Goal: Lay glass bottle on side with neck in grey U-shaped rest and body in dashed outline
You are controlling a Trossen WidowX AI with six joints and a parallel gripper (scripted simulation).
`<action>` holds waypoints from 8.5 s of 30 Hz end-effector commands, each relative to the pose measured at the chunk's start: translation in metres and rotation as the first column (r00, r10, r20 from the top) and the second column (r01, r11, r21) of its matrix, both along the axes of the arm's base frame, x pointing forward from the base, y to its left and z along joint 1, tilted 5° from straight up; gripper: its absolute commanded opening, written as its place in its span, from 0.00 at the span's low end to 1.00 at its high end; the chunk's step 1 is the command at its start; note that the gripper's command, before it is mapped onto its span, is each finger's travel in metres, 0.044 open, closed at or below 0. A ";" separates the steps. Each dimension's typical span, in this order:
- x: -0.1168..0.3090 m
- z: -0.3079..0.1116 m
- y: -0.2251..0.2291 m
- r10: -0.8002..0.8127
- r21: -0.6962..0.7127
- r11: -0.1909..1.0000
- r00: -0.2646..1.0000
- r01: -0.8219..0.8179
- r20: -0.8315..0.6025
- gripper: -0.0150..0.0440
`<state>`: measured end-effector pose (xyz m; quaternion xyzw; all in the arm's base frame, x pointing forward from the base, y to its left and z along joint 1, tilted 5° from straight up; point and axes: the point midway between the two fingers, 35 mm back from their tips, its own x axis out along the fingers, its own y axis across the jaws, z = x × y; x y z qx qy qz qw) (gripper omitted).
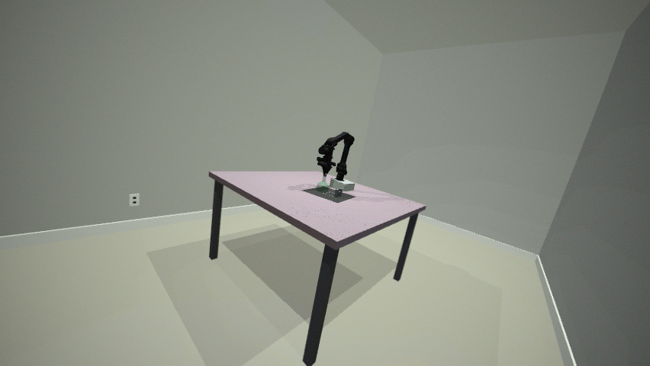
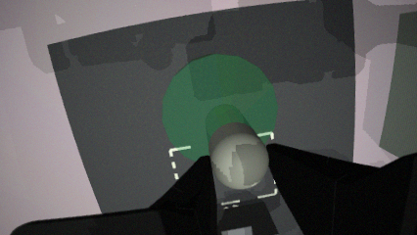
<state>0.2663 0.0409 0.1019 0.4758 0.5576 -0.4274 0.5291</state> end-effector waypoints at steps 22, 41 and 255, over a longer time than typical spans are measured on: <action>-0.004 0.008 0.023 -0.016 -0.049 0.999 1.000 0.017 0.004 0.44; -0.006 0.011 0.037 -0.036 -0.101 0.994 0.999 0.036 0.010 0.44; -0.036 -0.051 0.192 -0.059 -0.426 0.898 0.989 0.112 0.134 0.44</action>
